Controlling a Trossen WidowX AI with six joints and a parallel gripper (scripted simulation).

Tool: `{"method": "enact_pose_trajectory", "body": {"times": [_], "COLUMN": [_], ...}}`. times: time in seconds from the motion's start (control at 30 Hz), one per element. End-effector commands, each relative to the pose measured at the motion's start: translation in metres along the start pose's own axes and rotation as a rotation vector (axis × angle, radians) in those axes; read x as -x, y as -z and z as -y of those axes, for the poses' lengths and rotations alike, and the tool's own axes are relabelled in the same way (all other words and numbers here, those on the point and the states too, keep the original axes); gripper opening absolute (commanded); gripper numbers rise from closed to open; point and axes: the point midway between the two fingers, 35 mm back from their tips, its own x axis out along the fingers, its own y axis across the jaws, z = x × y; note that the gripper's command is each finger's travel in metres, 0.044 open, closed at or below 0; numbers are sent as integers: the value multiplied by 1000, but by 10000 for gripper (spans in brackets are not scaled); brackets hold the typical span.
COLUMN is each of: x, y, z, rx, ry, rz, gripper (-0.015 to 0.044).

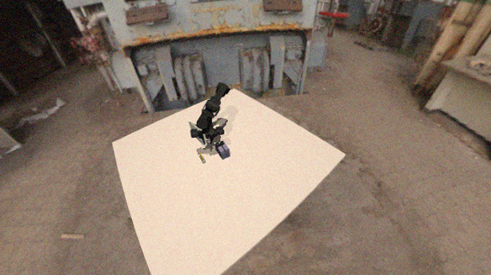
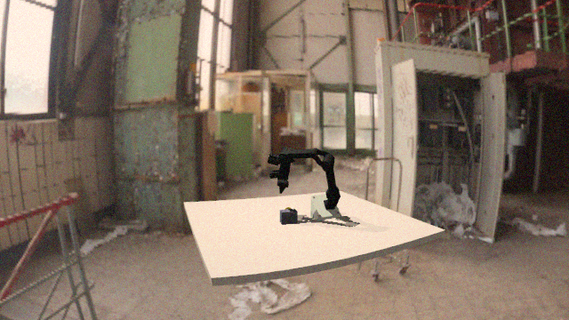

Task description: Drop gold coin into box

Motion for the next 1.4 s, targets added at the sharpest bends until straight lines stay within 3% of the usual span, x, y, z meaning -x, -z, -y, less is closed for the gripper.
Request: {"method": "enact_pose_trajectory", "body": {"times": [0.0,1.37], "x": [-36,-115], "y": [34,60], "z": [47,47], "rx": [165,227], "ry": [-135,-197], "rz": [-121,-141], "gripper": [161,161]}}
